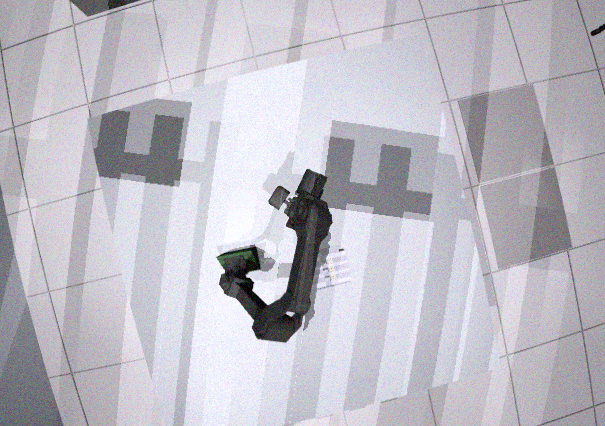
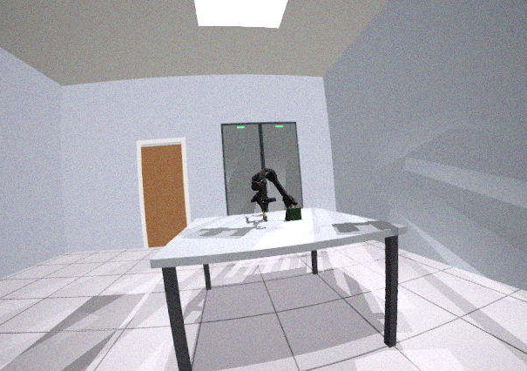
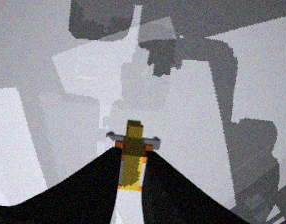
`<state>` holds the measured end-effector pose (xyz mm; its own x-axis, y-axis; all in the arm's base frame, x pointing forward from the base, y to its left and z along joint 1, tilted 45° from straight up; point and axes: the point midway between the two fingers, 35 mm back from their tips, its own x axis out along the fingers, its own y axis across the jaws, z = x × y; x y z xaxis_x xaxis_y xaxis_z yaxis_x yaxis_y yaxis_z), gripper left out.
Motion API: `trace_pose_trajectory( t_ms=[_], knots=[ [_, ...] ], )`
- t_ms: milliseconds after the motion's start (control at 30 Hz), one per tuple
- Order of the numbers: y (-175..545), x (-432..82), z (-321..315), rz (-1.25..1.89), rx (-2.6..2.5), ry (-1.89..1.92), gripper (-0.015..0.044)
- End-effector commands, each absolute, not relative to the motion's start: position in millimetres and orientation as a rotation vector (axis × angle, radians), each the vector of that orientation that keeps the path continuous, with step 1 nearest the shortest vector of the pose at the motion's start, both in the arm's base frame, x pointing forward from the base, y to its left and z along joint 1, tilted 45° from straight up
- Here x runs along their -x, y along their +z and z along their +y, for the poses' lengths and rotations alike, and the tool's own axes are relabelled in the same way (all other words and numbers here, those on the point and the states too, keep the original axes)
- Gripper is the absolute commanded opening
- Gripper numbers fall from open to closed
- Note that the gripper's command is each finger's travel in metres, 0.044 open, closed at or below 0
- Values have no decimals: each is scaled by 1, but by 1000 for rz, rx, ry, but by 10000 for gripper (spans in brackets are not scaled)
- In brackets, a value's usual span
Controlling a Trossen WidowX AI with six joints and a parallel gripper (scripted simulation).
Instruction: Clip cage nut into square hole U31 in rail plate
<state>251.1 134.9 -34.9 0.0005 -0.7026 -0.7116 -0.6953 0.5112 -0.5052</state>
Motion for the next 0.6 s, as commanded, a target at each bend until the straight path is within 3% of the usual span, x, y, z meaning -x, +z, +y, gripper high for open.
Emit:
trace_pose_trajectory(
  t_ms=[0, 233, 567],
  knots=[
    [-27, -251, 144, 1706, 1186, -9, 23],
    [-16, -254, 149, 1702, 1172, -23, 23],
    [36, -281, 103, 1635, 955, -244, 23]
  ],
)
